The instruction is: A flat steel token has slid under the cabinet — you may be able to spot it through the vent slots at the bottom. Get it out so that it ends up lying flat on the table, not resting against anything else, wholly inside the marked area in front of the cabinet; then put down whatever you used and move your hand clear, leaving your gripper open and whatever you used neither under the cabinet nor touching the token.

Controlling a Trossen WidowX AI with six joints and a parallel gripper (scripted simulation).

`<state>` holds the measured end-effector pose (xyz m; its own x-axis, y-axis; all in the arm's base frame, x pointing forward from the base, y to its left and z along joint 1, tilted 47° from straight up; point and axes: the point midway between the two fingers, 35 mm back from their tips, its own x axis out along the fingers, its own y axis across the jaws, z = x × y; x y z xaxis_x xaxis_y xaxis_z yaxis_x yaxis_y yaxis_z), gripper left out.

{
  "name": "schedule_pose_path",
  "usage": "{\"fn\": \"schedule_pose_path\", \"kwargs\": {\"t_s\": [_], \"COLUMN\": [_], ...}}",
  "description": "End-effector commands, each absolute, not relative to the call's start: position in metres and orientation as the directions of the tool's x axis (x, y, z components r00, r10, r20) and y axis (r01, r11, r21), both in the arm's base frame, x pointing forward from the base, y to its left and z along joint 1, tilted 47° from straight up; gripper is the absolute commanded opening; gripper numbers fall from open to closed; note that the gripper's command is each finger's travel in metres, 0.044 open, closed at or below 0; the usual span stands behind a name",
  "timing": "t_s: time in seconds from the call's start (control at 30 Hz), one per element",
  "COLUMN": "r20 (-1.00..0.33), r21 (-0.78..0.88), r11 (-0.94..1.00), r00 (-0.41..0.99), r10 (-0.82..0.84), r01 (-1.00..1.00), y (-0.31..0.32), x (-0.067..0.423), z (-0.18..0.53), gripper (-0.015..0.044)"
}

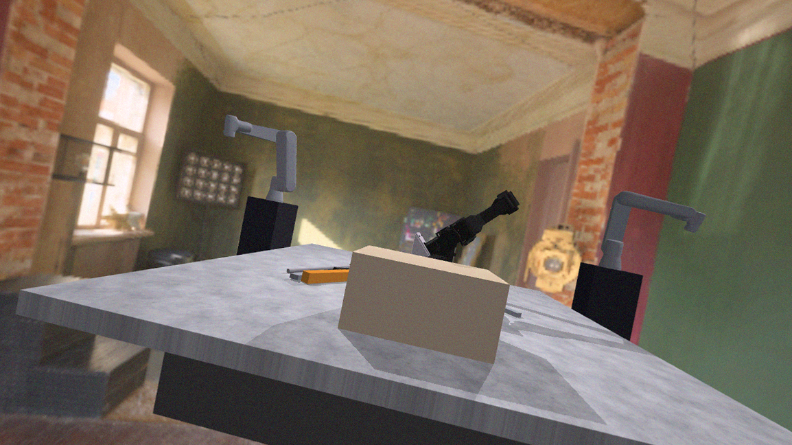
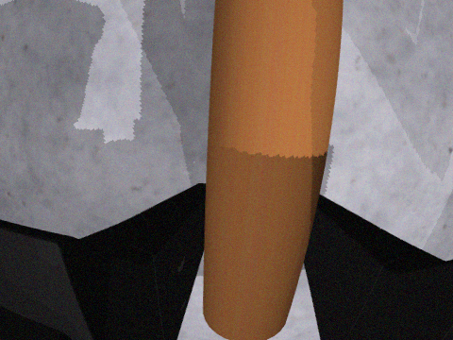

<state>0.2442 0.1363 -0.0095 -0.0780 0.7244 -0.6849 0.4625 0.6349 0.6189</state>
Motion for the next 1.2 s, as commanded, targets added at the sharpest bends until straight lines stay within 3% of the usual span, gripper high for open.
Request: {"fn": "schedule_pose_path", "kwargs": {"t_s": [0.0,1.17], "r20": [-0.683,-0.681], "r21": [0.623,0.625], "r11": [0.632,0.631], "r00": [-0.074,-0.075], "r10": [0.727,0.729], "r01": [0.46,0.46], "y": [0.14,0.17], "x": [0.243,0.236], "z": [-0.004,0.029], "gripper": [0.0,0.0]}}
